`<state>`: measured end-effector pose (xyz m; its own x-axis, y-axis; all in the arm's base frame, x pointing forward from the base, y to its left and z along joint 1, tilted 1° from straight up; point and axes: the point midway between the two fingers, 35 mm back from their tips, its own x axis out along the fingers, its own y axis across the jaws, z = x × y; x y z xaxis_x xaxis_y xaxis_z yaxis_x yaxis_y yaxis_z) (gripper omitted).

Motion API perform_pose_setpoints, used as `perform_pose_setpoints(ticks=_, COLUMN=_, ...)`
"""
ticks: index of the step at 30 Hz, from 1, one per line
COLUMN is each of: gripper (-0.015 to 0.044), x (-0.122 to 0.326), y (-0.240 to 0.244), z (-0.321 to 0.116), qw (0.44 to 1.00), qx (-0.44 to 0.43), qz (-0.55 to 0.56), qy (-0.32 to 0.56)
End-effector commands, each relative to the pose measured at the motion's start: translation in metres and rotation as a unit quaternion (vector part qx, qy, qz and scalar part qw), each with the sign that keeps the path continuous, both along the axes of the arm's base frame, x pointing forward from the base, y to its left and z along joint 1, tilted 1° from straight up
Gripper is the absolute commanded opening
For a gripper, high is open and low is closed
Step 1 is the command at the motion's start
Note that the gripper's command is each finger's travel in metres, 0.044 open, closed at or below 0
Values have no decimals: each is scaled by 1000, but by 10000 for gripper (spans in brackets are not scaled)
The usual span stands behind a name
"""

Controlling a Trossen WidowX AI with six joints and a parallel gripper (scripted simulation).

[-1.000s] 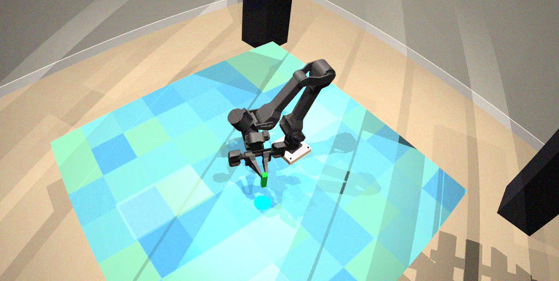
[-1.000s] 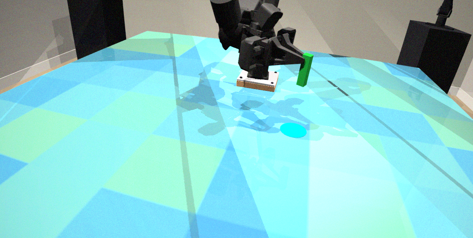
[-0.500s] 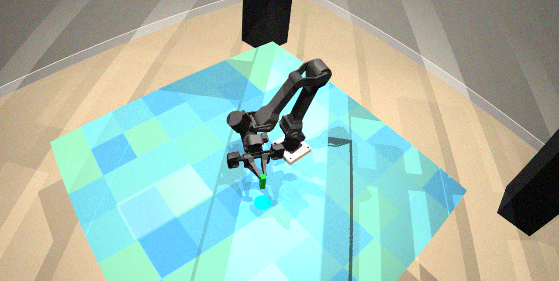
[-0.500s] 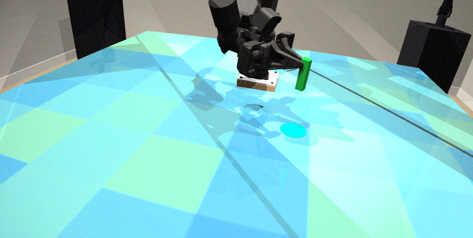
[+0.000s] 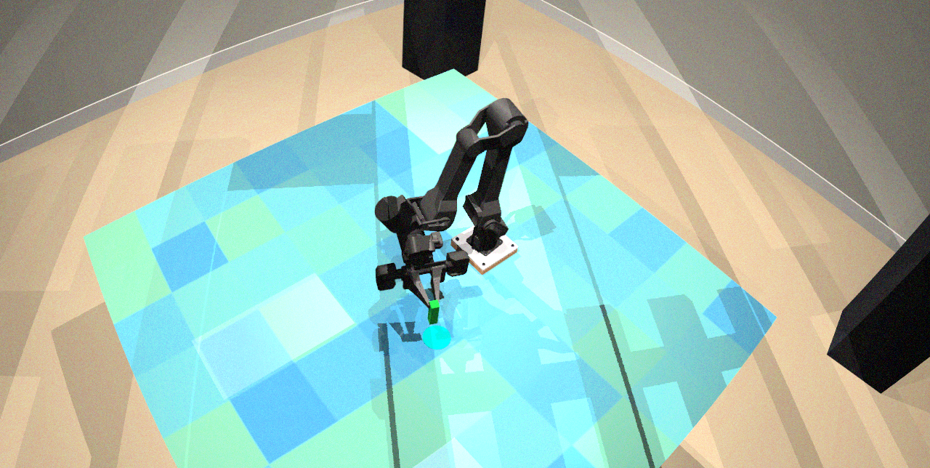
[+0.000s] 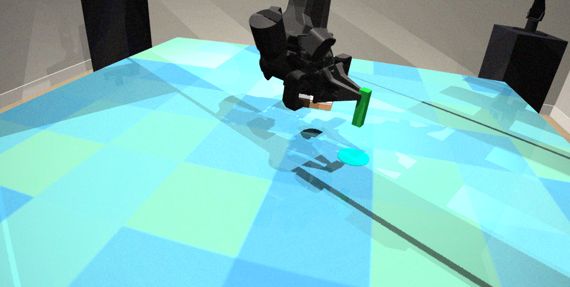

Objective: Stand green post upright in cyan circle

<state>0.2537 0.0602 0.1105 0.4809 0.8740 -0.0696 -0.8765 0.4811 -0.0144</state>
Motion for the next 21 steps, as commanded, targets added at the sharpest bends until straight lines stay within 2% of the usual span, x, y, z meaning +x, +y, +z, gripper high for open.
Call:
perform_pose_setpoints(ticks=1, gripper=23, x=-2, y=1, z=-10, qw=1000, qx=3, qz=0, qy=5)
perform_pose_setpoints(ticks=21, gripper=23, x=-9, y=5, z=-46, qw=1000, qx=3, qz=0, qy=6)
